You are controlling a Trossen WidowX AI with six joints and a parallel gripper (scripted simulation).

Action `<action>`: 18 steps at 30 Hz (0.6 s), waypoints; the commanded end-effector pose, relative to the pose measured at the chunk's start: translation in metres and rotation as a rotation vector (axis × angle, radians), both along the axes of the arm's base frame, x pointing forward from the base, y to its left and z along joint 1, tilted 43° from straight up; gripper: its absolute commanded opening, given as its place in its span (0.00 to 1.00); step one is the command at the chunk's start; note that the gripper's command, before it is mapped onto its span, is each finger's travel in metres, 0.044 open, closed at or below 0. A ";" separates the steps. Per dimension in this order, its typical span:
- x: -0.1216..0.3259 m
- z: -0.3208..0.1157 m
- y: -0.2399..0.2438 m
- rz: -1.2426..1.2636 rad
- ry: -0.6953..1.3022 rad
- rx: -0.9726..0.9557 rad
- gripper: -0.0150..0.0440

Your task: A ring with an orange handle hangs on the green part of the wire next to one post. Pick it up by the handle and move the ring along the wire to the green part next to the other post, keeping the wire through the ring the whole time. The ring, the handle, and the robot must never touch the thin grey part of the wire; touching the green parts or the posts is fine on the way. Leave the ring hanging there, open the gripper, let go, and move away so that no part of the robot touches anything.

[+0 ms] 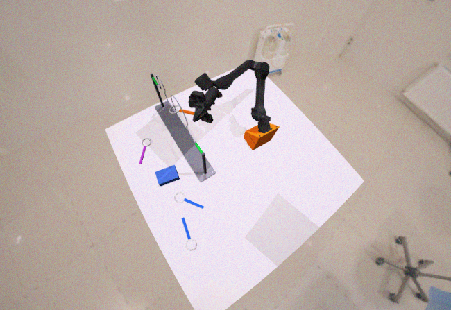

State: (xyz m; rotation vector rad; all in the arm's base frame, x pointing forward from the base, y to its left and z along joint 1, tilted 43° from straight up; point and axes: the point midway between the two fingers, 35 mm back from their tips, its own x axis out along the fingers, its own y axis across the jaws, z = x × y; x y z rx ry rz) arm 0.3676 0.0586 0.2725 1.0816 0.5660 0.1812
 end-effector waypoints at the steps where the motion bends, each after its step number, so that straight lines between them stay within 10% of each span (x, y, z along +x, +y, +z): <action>1: 0.000 0.009 0.002 0.003 -0.016 0.017 0.00; 18: 0.000 0.020 0.005 0.002 -0.015 0.067 0.00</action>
